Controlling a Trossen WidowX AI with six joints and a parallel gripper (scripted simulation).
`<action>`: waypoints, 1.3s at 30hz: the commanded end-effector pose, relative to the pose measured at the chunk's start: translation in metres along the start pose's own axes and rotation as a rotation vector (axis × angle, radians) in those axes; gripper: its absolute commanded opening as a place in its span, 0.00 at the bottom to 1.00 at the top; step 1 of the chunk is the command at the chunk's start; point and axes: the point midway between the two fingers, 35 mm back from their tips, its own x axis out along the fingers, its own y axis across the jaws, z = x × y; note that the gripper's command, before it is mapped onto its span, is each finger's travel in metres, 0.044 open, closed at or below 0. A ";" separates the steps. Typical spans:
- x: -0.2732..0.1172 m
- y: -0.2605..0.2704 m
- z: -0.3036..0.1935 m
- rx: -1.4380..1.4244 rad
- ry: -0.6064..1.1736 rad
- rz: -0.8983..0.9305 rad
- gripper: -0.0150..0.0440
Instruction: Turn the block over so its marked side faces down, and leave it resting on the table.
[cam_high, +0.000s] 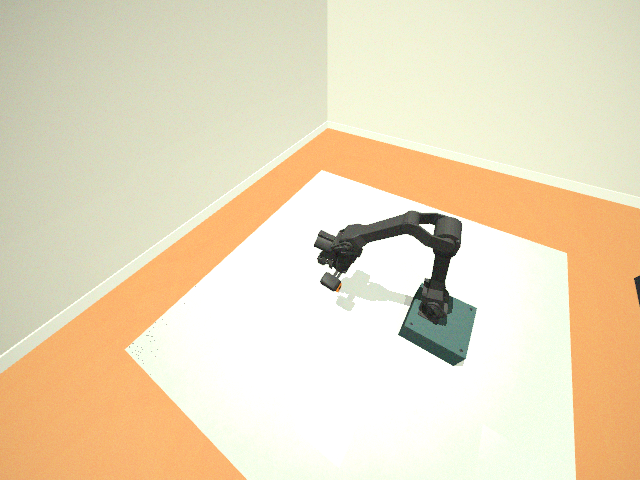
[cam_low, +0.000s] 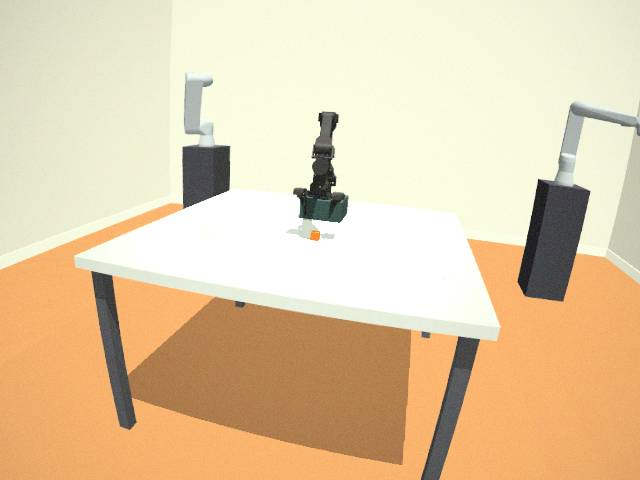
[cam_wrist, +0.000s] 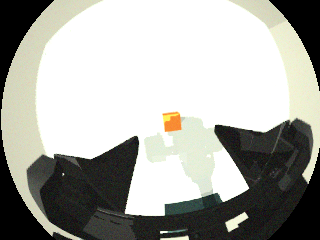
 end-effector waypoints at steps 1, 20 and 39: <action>-0.007 -0.001 0.007 0.002 0.145 0.011 1.00; 0.043 -0.002 0.000 0.002 0.151 0.011 1.00; 0.073 -0.001 -0.004 0.002 0.152 0.011 1.00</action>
